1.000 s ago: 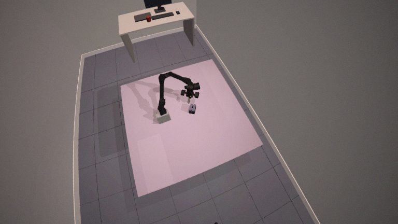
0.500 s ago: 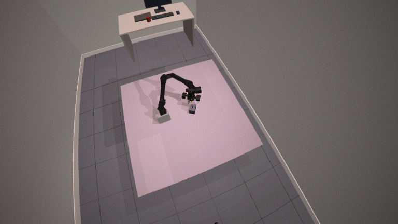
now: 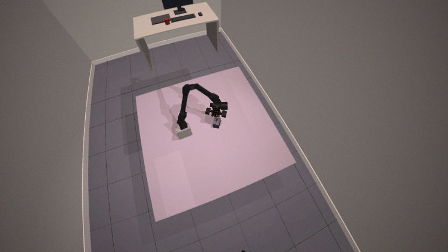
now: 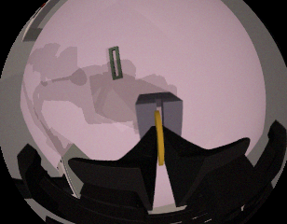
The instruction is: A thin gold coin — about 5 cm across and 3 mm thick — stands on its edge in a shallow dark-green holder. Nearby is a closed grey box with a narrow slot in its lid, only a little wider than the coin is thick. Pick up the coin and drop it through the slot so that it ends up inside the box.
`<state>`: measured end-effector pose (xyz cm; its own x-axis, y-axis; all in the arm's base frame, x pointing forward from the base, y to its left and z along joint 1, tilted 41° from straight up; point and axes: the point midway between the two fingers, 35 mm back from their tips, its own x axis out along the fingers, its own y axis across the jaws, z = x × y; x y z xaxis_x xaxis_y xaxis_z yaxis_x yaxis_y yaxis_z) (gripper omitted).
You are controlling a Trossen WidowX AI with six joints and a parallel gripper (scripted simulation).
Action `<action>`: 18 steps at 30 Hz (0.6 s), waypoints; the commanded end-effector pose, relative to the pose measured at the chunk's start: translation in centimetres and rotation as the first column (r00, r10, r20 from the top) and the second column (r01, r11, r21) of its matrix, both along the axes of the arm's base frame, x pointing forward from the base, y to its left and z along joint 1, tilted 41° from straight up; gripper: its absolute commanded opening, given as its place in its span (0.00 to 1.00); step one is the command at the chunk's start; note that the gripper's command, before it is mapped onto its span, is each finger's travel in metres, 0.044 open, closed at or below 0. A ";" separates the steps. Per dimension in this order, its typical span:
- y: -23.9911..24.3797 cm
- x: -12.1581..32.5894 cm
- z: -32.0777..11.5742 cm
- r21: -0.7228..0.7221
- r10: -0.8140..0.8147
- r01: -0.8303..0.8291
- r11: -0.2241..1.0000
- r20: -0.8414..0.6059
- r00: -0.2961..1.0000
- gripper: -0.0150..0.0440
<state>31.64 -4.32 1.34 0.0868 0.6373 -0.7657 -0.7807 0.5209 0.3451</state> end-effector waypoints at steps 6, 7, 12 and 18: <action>-1.5 -0.8 -1.6 0.003 0.003 -0.003 1.000 -0.005 1.000 0.25; -1.6 -0.8 -1.7 0.003 0.003 -0.003 1.000 -0.005 1.000 0.25; -1.2 -0.6 -1.1 0.002 -0.001 0.001 1.000 -0.001 1.000 0.25; -1.2 -0.6 -1.1 0.002 -0.001 0.001 1.000 -0.001 1.000 0.25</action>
<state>31.01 -5.54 0.10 0.0835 0.6398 -0.7640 -0.7811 0.5181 0.3485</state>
